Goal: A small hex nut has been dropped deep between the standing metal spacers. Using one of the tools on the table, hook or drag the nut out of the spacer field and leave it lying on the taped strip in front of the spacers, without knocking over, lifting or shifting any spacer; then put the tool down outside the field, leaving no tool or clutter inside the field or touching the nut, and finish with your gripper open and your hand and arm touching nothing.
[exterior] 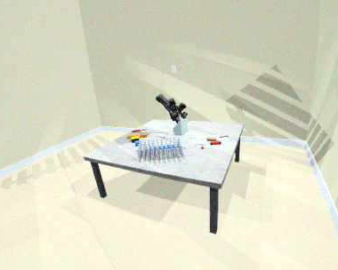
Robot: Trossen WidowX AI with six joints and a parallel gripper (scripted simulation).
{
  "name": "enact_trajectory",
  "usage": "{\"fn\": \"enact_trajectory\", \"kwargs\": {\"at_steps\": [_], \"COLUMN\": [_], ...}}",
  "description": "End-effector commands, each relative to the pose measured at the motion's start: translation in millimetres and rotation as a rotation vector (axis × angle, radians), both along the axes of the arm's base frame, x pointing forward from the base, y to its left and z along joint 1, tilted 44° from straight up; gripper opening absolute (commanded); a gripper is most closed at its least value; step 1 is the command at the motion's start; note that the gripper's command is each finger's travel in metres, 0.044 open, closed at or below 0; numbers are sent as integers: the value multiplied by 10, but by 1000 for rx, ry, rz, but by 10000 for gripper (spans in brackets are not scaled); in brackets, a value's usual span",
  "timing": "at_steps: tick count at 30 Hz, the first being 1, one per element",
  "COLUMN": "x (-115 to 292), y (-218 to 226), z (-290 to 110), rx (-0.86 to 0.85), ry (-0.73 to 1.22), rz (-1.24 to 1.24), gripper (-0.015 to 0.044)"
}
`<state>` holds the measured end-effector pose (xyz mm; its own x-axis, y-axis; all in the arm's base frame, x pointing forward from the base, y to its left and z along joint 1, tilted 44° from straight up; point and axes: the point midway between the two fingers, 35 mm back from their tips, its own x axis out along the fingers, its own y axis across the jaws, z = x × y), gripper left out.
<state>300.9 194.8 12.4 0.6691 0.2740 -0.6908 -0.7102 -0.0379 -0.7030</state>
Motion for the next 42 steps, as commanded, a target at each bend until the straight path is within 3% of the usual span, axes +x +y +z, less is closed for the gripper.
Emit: {"fn": "enact_trajectory", "kwargs": {"at_steps": [1, 8, 17, 42], "x": [332, 767, 1171, 1173], "y": [-417, -1119, -2532, -2564], "z": [73, 211, 470, 475], "rx": [109, 332, 791, 800], "ry": [14, 4, -107, -110], "rz": [-219, -578, -1158, -1169], "gripper": [440, 440, 440, 440]}}
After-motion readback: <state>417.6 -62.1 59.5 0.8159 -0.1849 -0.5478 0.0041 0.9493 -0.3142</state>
